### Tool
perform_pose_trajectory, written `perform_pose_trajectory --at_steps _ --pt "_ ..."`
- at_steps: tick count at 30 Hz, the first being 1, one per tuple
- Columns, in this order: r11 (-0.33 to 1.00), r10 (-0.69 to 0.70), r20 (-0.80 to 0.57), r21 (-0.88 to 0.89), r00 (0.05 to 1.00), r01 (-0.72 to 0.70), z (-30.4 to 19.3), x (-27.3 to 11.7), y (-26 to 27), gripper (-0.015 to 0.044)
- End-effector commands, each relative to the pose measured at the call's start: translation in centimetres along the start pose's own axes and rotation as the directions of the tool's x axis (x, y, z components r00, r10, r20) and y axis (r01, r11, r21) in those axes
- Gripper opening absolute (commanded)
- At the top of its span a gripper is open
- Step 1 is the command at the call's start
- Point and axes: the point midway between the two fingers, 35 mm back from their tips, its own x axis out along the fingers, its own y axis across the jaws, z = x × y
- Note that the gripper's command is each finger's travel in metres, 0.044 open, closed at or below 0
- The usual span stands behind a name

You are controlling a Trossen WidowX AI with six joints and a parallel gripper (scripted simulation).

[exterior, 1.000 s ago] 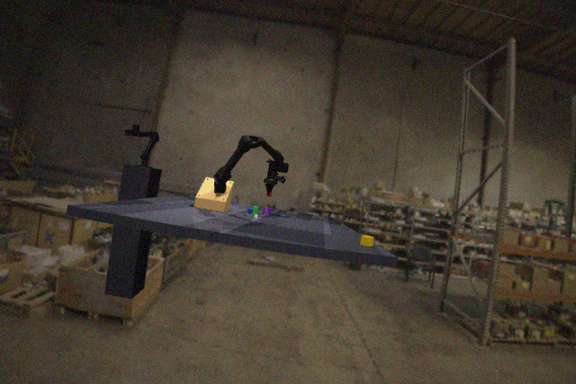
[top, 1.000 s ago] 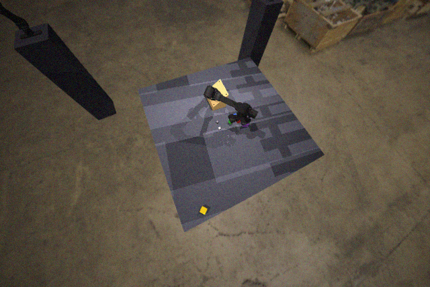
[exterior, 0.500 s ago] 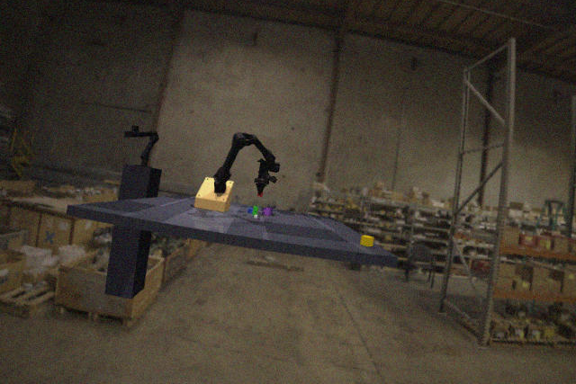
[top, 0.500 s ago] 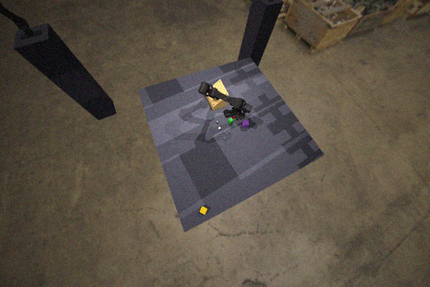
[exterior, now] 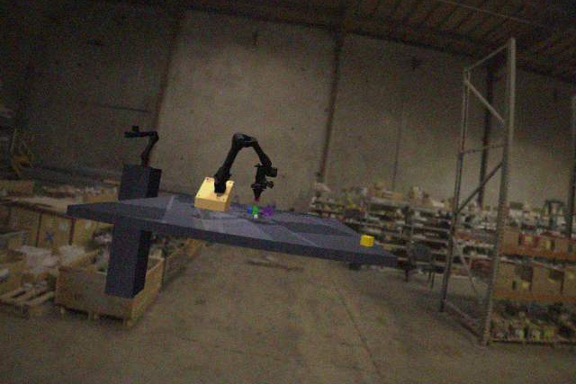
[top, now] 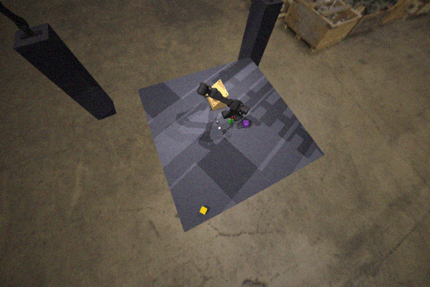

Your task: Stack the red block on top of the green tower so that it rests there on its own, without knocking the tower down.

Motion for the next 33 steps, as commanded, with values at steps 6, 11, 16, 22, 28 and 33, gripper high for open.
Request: perform_pose_trajectory --at_steps 6,11,16,22,28,33 --pt "1.000 -0.006 0.000 -0.007 1.000 0.006 -0.1 2.7 0.0 0.0000" --pt "1.000 -0.006 0.000 -0.007 1.000 0.006 -0.1 3.3 0.0 0.0000" --pt "1.000 -0.006 0.000 -0.007 1.000 0.006 -0.1 3.3 0.0 0.0000" --pt "1.000 -0.006 0.000 -0.007 1.000 0.006 -0.1 3.4 0.0 0.0000" --pt "1.000 -0.006 0.000 -0.007 1.000 0.006 -0.1 3.4 0.0 0.0000" --pt "1.000 -0.006 0.000 -0.007 1.000 0.006 -0.1 3.4 0.0 0.0000"
